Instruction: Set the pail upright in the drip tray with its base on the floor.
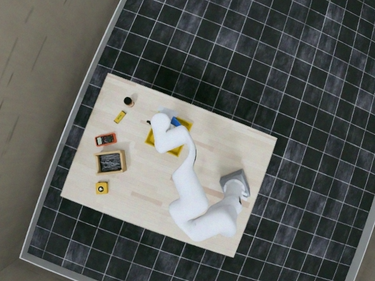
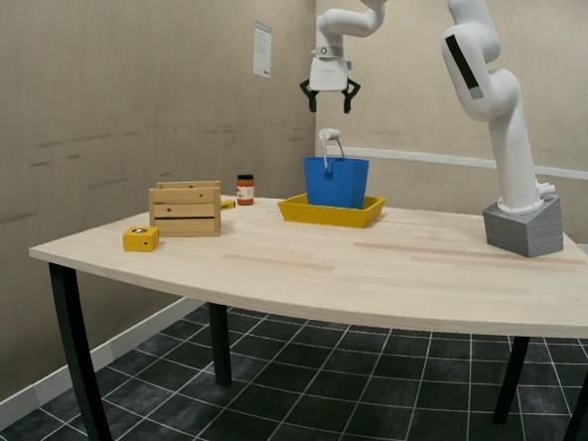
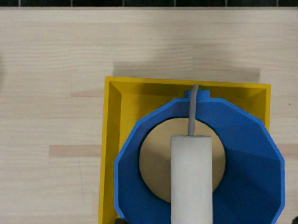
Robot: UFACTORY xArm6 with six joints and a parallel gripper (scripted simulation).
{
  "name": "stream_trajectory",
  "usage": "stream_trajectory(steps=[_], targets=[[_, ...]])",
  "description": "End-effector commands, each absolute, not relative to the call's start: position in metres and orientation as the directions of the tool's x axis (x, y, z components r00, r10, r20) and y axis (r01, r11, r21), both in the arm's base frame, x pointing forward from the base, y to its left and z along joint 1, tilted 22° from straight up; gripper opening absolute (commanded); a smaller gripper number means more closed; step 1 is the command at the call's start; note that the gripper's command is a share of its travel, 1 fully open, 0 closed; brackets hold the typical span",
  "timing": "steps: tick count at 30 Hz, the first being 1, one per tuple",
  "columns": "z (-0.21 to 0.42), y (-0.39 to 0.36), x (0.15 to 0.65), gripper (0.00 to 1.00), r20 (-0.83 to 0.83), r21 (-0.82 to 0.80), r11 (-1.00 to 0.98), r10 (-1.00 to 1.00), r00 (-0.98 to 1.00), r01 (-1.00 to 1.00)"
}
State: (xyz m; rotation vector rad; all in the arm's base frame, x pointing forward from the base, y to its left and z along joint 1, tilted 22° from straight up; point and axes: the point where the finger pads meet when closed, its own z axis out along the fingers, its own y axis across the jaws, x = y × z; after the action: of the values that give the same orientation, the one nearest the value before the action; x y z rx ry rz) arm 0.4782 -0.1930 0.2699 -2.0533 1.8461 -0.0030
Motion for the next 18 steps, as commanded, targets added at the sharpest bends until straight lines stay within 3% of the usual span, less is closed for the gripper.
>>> stream_trajectory(steps=[1, 18], targets=[[0.2768, -0.1952, 0.4774, 1.0, -0.244, -0.281, -0.066, -0.96, 0.138, -0.957], [0.282, -0.1967, 0.476, 1.0, -0.244, -0.281, -0.066, -0.96, 0.138, -0.957]])
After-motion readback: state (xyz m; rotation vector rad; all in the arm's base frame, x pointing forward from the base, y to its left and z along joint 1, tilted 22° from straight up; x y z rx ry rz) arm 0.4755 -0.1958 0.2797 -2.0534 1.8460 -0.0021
